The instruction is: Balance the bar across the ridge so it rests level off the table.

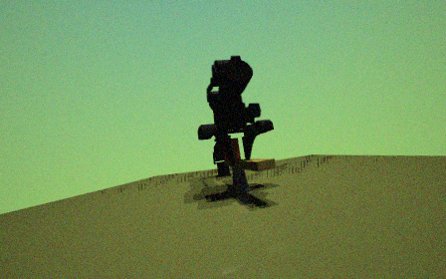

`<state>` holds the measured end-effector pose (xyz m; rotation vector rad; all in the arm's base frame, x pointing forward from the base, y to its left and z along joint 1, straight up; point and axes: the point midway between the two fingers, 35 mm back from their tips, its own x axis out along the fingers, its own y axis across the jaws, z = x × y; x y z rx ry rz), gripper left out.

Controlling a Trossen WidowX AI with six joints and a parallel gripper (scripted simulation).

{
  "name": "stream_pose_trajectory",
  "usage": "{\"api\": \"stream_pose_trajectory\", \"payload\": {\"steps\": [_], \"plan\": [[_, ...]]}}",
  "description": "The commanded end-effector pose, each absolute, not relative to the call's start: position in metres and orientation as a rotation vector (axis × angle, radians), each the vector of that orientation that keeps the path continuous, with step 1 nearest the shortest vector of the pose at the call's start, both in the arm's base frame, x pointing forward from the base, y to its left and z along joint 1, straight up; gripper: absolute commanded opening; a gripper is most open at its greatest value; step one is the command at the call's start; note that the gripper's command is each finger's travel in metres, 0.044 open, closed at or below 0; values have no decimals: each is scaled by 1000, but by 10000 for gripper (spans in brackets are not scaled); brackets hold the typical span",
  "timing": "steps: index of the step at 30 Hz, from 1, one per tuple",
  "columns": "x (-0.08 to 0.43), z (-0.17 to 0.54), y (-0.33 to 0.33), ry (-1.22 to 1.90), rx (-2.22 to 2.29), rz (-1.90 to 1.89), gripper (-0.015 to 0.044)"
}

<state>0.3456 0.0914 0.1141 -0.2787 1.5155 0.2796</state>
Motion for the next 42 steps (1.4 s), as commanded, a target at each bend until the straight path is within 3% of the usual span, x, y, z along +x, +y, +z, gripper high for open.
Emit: {"api": "stream_pose_trajectory", "payload": {"steps": [1, 22, 32, 36, 42], "plan": [[346, 114, 91, 1516, -279, 280, 172], [346, 114, 91, 1516, -279, 280, 185], [346, 114, 91, 1516, -279, 280, 440], [347, 121, 92, 1514, -279, 280, 440], [346, 187, 92, 1494, -276, 280, 440]]}}
